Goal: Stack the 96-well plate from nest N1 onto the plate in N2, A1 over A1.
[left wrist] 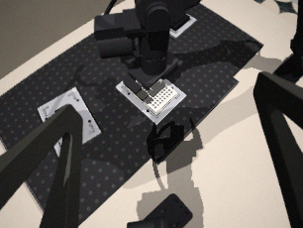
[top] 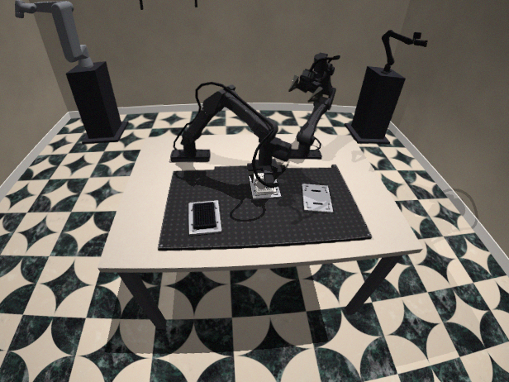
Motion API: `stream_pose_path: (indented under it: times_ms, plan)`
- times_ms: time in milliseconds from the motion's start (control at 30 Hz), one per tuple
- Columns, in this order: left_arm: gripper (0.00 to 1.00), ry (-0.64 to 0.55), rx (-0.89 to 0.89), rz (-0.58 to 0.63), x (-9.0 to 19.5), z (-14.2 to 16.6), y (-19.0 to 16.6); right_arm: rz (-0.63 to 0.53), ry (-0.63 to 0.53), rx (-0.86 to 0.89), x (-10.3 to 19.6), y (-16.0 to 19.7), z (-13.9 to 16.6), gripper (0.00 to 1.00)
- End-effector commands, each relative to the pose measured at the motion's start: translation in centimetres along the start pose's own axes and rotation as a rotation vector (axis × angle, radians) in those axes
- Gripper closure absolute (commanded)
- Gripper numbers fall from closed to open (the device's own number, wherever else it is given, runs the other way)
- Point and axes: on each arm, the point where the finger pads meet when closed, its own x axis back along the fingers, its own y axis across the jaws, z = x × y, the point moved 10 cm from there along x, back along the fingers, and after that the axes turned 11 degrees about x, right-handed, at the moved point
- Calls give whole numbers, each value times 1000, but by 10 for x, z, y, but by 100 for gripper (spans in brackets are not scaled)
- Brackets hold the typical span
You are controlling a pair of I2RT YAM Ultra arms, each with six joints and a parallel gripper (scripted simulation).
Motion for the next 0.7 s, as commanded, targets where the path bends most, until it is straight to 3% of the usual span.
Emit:
stream_pose_path:
  times_ms: [0, 233, 500, 667]
  plan:
    - [0, -29, -2, 11, 13, -2, -2, -8, -12, -11, -10, -1, -4, 0]
    - [0, -29, -2, 11, 13, -2, -2, 26, 27, -14, -5, -4, 2, 0]
    - [0, -29, -2, 11, 13, -2, -2, 6, 4, -15, 43, 1, -2, 0]
    - [0, -29, -2, 11, 13, -2, -2, -25, -32, -15, 55, 5, -6, 0]
